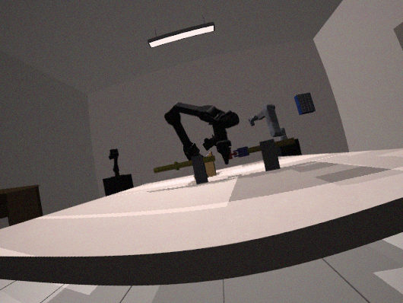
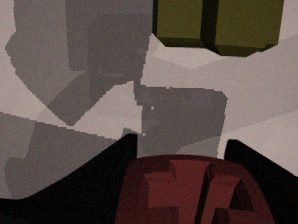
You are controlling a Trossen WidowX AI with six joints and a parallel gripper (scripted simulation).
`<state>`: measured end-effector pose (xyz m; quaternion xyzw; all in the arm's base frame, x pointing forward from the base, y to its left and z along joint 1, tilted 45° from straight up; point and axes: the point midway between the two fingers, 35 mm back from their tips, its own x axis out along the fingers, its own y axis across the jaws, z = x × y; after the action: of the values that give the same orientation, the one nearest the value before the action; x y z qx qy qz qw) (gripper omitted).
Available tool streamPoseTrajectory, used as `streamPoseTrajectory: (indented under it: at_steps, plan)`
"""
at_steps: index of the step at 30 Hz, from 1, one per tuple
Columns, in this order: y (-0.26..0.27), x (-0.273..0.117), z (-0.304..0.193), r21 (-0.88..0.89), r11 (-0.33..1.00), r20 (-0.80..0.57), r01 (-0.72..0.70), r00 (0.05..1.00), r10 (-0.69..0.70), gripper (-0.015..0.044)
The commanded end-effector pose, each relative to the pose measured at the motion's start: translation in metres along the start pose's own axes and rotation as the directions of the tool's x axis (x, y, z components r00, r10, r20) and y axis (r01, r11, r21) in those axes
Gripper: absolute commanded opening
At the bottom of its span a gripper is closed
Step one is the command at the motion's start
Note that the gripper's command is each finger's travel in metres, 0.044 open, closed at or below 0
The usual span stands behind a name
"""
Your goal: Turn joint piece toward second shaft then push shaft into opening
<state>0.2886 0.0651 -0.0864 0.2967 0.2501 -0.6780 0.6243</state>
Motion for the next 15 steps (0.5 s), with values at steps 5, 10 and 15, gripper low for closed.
streamPoseTrajectory:
  at_steps: [5,10,15]
  plan:
    - [0.0000,0.0000,0.0000,0.001,1.000,0.001,0.000,1.000,0.000,0.0000]
    - [0.0000,0.0000,0.0000,0.001,1.000,0.001,0.000,1.000,0.000,0.0079]
    - [0.0000,0.0000,0.0000,0.001,1.000,0.001,0.000,1.000,0.000,0.0147]
